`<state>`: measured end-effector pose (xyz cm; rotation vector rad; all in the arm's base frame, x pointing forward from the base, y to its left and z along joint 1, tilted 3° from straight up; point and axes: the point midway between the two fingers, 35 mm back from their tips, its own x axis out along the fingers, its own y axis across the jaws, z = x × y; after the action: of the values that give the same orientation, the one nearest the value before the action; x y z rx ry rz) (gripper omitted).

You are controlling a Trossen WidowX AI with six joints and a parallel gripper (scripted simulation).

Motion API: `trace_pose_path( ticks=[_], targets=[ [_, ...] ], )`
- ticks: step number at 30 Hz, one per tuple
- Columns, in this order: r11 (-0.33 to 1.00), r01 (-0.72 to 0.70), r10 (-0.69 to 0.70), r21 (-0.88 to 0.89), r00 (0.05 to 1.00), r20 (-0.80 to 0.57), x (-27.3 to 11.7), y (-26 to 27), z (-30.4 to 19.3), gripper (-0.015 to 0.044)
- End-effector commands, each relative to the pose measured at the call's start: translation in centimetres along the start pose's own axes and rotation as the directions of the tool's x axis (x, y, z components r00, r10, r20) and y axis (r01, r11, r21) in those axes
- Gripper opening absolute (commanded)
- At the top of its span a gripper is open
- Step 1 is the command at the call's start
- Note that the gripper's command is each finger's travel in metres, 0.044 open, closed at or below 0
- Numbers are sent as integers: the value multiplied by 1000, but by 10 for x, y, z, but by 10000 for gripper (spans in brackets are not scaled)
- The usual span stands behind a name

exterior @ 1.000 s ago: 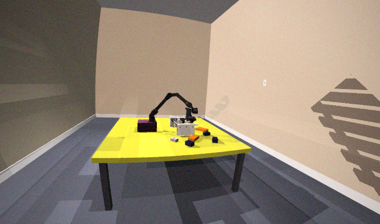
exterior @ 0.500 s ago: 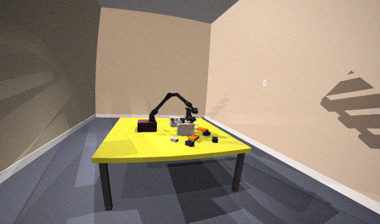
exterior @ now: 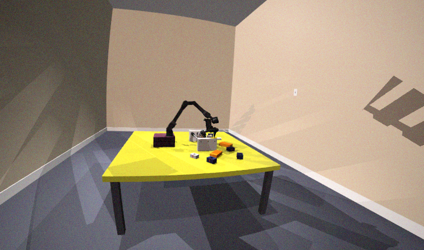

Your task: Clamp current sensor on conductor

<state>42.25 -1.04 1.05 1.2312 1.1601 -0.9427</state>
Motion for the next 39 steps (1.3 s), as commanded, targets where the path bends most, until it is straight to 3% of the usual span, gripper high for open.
trace_pose_path(
  ticks=[1,17,39],
  targets=[
    [1000,-17,17,2,1000,-5,5,-2,-1,440],
    [982,-189,189,3,982,-5,20,10,-1,440],
    [981,-194,194,3,981,-5,14,17,-1,440]
  ],
)
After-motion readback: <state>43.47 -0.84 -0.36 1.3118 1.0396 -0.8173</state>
